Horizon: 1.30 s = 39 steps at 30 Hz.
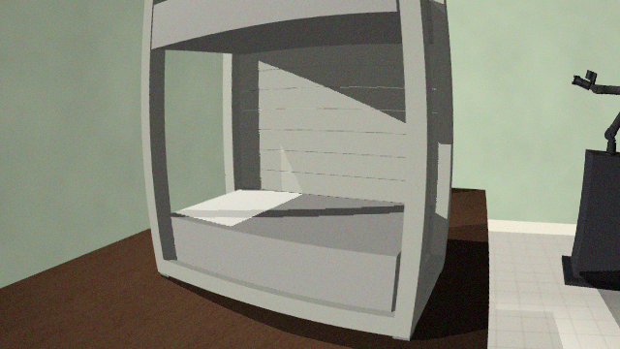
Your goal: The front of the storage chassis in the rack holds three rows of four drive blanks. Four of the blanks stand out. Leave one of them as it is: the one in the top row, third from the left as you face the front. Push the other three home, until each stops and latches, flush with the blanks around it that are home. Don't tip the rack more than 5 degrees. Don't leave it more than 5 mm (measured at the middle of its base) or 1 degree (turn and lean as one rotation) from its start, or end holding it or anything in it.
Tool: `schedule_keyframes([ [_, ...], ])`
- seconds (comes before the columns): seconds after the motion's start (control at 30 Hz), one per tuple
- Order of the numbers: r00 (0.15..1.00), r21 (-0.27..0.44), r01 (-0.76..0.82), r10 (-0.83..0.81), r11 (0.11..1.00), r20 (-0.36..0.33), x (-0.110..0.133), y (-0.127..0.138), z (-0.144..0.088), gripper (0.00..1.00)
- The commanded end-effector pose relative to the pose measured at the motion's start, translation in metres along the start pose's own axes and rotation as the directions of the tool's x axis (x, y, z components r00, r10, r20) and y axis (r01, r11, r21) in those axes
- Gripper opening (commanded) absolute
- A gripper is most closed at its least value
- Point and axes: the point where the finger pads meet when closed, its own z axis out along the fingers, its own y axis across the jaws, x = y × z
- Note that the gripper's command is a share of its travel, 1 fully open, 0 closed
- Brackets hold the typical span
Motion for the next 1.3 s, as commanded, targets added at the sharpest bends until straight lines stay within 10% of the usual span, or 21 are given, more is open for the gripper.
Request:
schedule_keyframes([
  [0.0, 1.0, 0.002, 0.0, 0.0, 1.0, 0.0, 0.0, -0.001, 0.001, 0.0],
  [1.27, 1.0, 0.002, 0.0, 0.0, 1.0, 0.0, 0.0, 0.002, 0.021, 0.0],
])
